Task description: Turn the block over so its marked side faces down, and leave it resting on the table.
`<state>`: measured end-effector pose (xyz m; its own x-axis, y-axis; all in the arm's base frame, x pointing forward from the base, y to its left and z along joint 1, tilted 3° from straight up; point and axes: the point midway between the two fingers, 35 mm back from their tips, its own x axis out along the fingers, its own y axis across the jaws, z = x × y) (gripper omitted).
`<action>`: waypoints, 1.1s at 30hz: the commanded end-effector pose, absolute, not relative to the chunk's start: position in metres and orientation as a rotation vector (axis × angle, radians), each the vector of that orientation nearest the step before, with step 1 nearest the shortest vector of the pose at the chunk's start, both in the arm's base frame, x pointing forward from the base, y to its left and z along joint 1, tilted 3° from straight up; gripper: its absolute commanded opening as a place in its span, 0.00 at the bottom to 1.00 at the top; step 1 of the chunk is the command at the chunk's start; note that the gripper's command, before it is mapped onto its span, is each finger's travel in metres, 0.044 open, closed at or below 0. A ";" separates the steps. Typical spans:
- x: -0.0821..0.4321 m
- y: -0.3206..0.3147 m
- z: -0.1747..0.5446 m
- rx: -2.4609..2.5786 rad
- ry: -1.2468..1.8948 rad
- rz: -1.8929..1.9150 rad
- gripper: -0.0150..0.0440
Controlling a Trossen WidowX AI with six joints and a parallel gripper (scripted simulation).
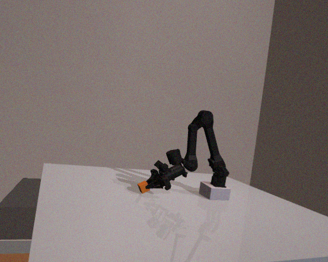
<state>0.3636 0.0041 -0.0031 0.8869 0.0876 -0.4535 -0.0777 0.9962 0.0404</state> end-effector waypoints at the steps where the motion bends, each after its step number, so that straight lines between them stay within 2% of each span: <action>1: 0.363 0.005 -0.003 0.027 0.472 0.089 0.61; 10: 0.363 0.005 -0.003 0.027 0.472 0.089 1.00; 33: 0.363 0.005 -0.003 0.027 0.472 0.089 1.00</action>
<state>0.3638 0.0041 -0.0025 0.8882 0.0876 -0.4510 -0.0778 0.9962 0.0402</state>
